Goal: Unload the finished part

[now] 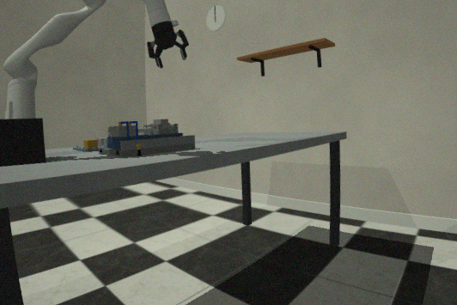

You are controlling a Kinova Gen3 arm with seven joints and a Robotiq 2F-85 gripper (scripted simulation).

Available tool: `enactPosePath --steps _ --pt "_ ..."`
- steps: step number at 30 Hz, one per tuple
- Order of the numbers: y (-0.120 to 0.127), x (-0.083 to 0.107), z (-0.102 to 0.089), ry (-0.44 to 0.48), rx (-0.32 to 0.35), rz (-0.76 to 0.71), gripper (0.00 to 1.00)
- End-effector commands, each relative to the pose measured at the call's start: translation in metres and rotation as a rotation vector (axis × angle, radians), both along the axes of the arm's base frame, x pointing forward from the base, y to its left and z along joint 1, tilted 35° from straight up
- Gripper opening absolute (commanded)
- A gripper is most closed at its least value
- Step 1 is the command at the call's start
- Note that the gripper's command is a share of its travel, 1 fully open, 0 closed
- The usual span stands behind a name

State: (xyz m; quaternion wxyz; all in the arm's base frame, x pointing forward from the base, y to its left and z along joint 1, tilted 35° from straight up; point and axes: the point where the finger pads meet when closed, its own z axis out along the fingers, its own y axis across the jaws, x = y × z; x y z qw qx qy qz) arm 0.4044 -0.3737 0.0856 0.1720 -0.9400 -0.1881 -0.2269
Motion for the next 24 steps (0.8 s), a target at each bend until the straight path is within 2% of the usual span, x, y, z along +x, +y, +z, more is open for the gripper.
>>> enactPosePath --steps 1,19,24 --pt "-0.0009 -0.0001 0.0008 -0.001 -0.002 -0.001 1.00" --pt "-0.0007 0.0000 0.0008 -0.001 -0.002 0.000 1.00" --pt "0.0054 0.0020 -0.0011 -0.012 -0.009 0.041 1.00"
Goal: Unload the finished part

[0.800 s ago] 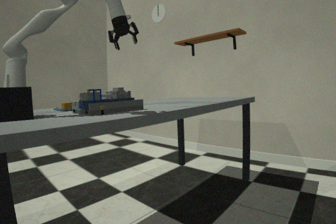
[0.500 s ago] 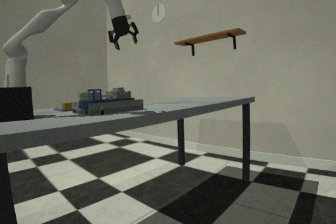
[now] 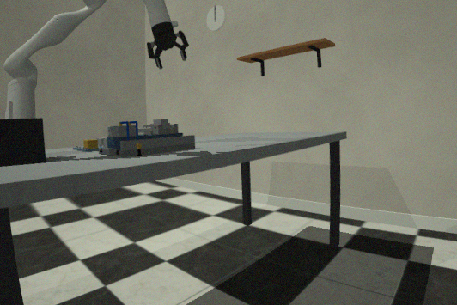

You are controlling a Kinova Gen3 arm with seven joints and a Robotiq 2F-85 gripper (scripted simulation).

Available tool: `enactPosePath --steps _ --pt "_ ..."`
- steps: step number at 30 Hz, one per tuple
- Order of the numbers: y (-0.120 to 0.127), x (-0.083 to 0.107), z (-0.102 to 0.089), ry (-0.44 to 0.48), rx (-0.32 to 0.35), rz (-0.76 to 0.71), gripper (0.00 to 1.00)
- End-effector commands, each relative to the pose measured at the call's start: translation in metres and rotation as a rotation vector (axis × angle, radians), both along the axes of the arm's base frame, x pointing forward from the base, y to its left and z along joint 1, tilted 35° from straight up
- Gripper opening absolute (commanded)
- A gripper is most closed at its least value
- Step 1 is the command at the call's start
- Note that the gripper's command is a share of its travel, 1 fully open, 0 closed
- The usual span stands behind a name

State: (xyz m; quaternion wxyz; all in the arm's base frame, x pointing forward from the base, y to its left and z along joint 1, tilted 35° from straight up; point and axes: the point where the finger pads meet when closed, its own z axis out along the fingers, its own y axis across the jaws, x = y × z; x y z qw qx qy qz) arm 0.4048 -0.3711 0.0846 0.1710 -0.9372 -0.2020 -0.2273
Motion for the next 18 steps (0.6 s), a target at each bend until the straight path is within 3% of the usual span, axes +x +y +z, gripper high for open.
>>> enactPosePath --steps 1,8,10,18 --pt "0.005 0.002 -0.001 -0.009 -0.005 0.033 1.00" --pt "0.039 0.012 -0.011 -0.072 -0.042 0.258 1.00" --pt "0.039 0.012 -0.011 -0.072 -0.042 0.258 1.00" --pt "0.093 0.024 -0.024 -0.195 -0.091 0.625 1.00"
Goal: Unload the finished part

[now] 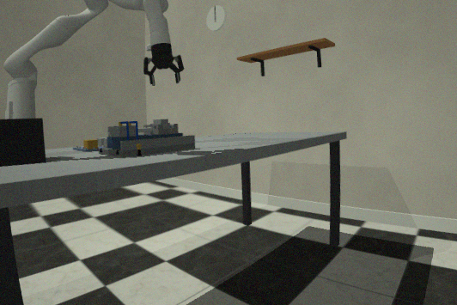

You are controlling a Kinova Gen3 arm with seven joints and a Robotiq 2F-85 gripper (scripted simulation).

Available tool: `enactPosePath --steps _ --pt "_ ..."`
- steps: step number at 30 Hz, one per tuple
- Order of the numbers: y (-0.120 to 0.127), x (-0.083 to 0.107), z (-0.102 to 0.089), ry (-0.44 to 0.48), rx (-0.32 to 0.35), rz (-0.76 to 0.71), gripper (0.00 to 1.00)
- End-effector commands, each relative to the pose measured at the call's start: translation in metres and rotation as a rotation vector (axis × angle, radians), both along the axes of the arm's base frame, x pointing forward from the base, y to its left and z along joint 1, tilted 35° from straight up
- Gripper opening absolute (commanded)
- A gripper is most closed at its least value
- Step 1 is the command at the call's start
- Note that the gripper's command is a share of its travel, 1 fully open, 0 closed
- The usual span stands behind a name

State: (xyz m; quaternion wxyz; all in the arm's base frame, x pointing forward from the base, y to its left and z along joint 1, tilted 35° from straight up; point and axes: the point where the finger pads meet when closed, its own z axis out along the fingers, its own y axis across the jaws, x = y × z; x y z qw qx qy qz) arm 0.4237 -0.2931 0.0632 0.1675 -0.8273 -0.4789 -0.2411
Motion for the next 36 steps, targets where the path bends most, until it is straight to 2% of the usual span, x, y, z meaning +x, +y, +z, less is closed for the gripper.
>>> enactPosePath --steps 1,7,18,19,36 --pt "0.021 0.006 -0.004 -0.033 -0.005 0.104 1.00" --pt "0.051 0.011 -0.010 -0.110 -0.022 0.310 1.00" --pt "0.063 0.012 -0.012 -0.144 -0.027 0.393 1.00" --pt "0.063 0.012 -0.012 -0.144 -0.027 0.393 0.00" --pt "0.063 0.012 -0.012 -0.144 -0.027 0.393 0.00"
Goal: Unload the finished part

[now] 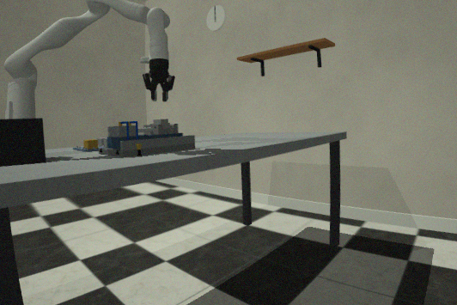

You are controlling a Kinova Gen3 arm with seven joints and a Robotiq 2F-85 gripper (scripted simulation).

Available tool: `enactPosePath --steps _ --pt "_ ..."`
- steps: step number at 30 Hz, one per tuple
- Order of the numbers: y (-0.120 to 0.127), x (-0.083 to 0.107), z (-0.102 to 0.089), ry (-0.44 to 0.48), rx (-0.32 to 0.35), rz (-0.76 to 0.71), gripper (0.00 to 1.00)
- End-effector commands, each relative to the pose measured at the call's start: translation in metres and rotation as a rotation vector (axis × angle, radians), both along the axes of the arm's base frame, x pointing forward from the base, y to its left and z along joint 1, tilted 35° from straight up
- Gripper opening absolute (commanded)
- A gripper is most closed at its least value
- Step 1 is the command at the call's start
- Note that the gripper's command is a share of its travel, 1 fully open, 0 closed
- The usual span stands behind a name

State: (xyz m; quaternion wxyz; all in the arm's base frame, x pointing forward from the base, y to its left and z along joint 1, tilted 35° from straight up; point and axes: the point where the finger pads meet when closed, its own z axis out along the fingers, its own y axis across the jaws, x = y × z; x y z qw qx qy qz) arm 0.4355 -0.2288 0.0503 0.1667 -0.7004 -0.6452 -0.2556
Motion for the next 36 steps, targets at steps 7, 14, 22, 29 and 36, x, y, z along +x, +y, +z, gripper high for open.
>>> enactPosePath --steps 7,14,22,29,36 --pt "-0.0009 0.0001 0.0007 -0.001 -0.001 -0.001 0.00" --pt "-0.0009 0.0001 0.0007 -0.001 -0.001 -0.001 0.00" --pt "-0.0009 0.0001 0.0007 -0.001 -0.001 -0.001 0.00" --pt "-0.0009 0.0001 0.0007 -0.001 -0.001 -0.001 0.67" --pt "-0.0009 0.0001 0.0007 -0.001 -0.001 -0.001 0.67"
